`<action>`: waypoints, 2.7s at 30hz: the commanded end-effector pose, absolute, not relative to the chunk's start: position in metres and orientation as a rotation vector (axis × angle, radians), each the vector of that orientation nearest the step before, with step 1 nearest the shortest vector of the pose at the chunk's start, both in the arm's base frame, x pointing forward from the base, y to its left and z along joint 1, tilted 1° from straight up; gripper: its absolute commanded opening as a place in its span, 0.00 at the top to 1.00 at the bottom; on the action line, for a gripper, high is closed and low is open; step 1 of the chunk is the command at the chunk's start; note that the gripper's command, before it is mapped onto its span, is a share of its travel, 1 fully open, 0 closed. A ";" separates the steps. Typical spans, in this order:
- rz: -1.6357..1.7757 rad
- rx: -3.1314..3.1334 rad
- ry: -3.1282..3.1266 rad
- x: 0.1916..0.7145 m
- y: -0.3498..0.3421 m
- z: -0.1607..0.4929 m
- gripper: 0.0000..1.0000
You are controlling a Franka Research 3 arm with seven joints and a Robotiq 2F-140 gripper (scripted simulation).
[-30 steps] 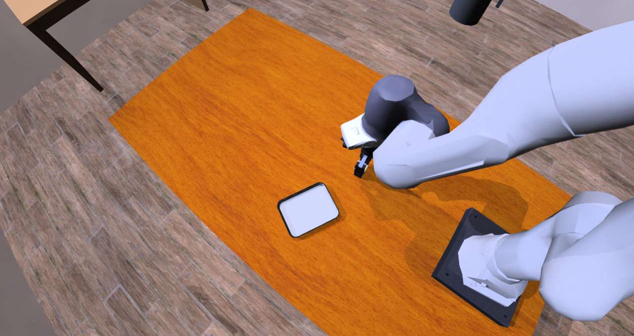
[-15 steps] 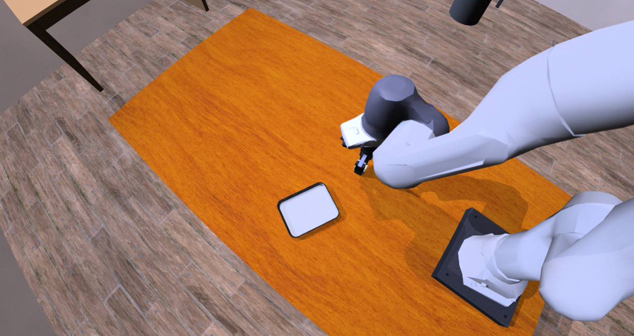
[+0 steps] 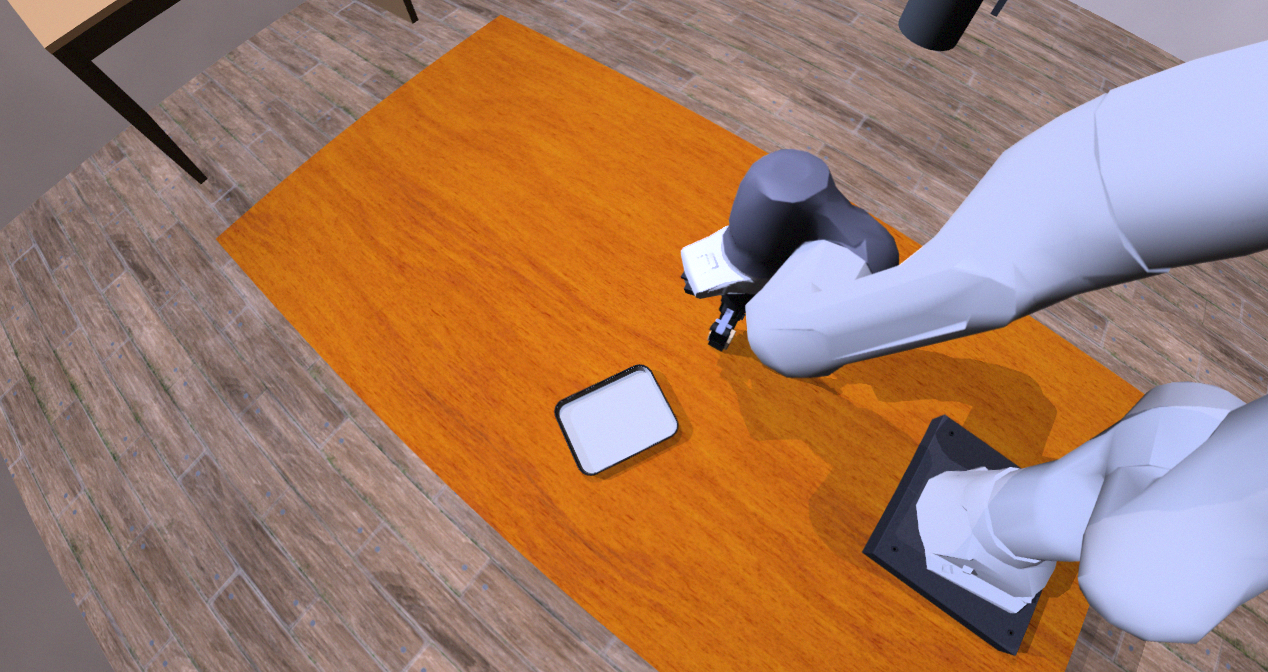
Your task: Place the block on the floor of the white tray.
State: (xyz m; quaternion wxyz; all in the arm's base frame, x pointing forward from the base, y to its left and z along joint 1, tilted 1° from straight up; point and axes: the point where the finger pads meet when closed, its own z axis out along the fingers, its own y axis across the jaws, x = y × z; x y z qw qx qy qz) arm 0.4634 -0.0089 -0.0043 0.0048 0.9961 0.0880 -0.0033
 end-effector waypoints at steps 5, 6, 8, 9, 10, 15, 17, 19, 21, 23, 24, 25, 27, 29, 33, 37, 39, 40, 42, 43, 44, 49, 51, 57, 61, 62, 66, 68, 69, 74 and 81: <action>-0.012 3.119 0.274 0.463 -0.009 -0.005 0.90; -0.012 3.119 0.274 0.463 -0.009 -0.005 0.90; -0.012 3.119 0.274 0.463 -0.009 -0.005 0.90; -0.012 3.119 0.274 0.463 -0.009 -0.005 0.90; -0.012 3.119 0.274 0.463 -0.009 -0.005 0.90; -0.012 3.119 0.274 0.463 -0.009 -0.005 0.90; -0.012 3.119 0.274 0.463 -0.009 -0.005 0.90; -0.012 3.119 0.274 0.463 -0.009 -0.005 0.90; -0.012 3.119 0.274 0.463 -0.009 -0.003 0.90; -0.012 3.119 0.274 0.463 -0.009 -0.001 0.90; -0.012 3.119 0.274 0.463 -0.009 0.000 0.90; -0.012 3.119 0.274 0.463 -0.009 0.002 0.90; -0.012 3.119 0.274 0.463 -0.009 0.006 0.90; -0.012 3.119 0.274 0.463 -0.009 0.006 0.90; -0.012 3.119 0.274 0.463 -0.009 0.016 0.90; -0.012 3.119 0.274 0.463 -0.009 0.028 0.90; -0.012 3.119 0.274 0.464 -0.009 0.034 0.90; -0.012 3.119 0.274 0.464 -0.009 0.037 0.90; -0.012 3.119 0.274 0.464 -0.009 0.042 0.90; -0.012 3.119 0.274 0.464 -0.009 0.044 0.90; -0.012 3.119 0.274 0.464 -0.009 0.046 0.90; -0.012 3.119 0.274 0.464 -0.009 0.050 0.90; -0.012 3.119 0.274 0.464 -0.009 0.051 0.90; -0.012 3.119 0.274 0.464 -0.009 0.052 0.90; -0.012 3.119 0.274 0.464 -0.009 0.052 0.90; -0.012 3.119 0.274 0.464 -0.009 0.052 0.90; -0.012 3.119 0.274 0.464 -0.009 0.052 0.90; -0.012 3.119 0.274 0.464 -0.009 0.052 0.90; -0.012 3.119 0.274 0.464 -0.009 0.052 0.90; -0.011 3.120 0.274 0.481 0.086 0.051 0.90; -0.011 3.119 0.274 0.505 0.212 0.049 0.90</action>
